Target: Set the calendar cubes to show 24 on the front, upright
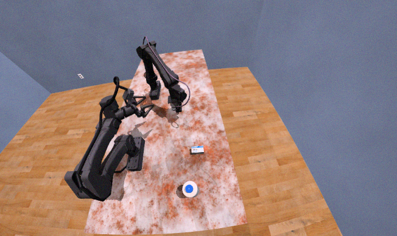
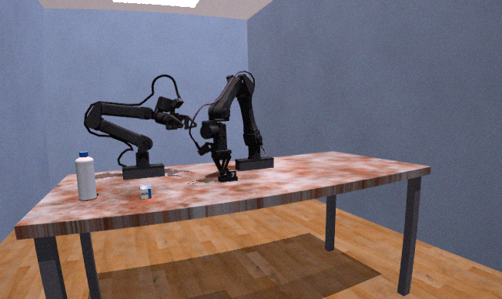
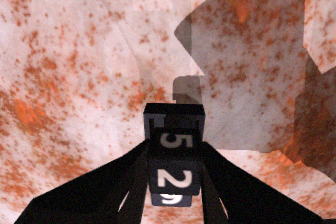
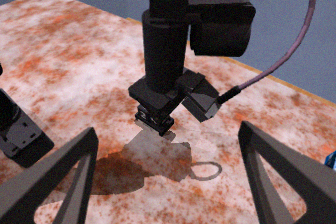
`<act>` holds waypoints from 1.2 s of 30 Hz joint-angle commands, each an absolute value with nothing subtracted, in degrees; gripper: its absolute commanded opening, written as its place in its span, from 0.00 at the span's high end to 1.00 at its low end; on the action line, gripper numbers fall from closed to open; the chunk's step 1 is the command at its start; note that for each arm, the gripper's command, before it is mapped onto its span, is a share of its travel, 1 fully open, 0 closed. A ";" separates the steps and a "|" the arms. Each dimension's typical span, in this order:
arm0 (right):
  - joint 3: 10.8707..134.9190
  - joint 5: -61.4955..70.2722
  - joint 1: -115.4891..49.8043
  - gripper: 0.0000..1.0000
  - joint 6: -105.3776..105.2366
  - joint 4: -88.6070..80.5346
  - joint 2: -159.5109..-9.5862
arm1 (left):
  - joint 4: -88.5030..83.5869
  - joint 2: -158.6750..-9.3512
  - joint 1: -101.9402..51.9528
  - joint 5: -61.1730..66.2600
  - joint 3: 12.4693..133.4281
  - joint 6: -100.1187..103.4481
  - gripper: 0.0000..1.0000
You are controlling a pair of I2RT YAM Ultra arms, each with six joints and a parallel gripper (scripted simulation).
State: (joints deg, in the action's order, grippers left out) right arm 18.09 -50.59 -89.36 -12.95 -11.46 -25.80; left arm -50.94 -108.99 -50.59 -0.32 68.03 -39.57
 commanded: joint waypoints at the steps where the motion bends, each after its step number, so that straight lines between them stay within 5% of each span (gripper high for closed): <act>1: 19.25 -51.56 -89.56 0.00 -13.08 -11.30 -26.12 | -50.14 -107.30 -50.46 -0.06 68.52 -40.03 0.74; 31: 19.25 -51.56 -89.56 0.00 -13.08 -11.30 -26.12 | -44.81 -110.11 -50.31 0.09 65.00 -39.73 0.74; 34: 19.25 -51.56 -89.56 0.00 -13.08 -11.30 -26.12 | -44.82 -110.11 -50.31 0.09 65.01 -39.71 0.45; 36: 19.25 -51.56 -89.56 0.00 -13.08 -11.30 -26.12 | -44.85 -109.87 -50.43 0.10 65.09 -39.31 0.45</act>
